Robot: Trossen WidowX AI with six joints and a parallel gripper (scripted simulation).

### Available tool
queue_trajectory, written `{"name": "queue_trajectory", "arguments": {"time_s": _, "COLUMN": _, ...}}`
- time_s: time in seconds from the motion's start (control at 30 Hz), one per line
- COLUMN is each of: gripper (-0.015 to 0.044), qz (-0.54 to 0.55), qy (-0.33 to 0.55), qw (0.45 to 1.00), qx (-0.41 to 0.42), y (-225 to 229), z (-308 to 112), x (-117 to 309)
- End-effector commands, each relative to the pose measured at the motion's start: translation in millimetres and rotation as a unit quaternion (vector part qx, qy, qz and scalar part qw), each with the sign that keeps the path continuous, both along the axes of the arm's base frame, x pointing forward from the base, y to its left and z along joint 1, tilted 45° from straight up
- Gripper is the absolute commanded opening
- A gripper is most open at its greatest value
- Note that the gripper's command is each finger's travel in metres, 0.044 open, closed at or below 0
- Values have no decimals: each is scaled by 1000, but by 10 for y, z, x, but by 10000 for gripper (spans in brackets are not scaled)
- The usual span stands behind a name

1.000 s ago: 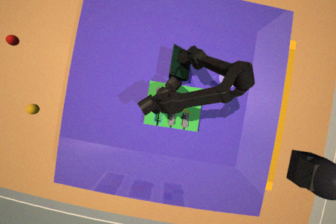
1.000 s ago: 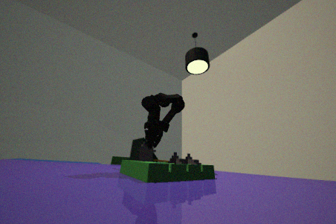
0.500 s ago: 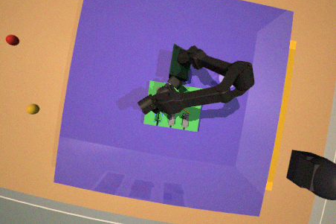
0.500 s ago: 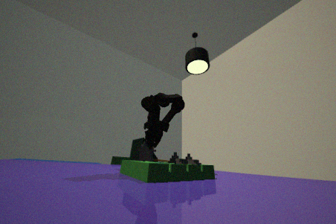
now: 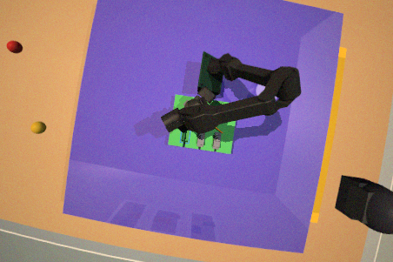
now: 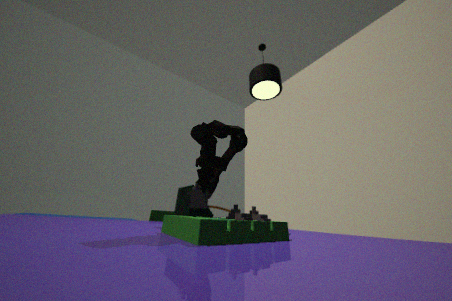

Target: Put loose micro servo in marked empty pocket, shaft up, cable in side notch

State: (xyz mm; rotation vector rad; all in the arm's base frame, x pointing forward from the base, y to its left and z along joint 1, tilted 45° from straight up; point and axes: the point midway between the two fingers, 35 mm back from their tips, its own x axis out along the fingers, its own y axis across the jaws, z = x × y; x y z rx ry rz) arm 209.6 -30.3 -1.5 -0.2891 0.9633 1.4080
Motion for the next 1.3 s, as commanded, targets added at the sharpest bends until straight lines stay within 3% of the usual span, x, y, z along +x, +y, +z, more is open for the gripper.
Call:
{"name": "queue_trajectory", "arguments": {"time_s": 0.0, "gripper": 0, "qz": 2, "qy": -4, "qw": 1000, "qx": -4, "y": -12, "z": 33, "x": 0}}
{"name": "queue_trajectory", "arguments": {"time_s": 0.37, "gripper": 0, "qz": 2, "qy": -6, "qw": 1000, "qx": -4, "y": -46, "z": -50, "x": 308}}
{"name": "queue_trajectory", "arguments": {"time_s": 0.87, "gripper": 0, "qz": 0, "qy": -4, "qw": 1000, "qx": -5, "y": -147, "z": -151, "x": 338}}
{"name": "queue_trajectory", "arguments": {"time_s": 1.27, "gripper": 0, "qz": -124, "qy": 117, "qw": 985, "qx": -27, "y": -148, "z": -151, "x": 338}}
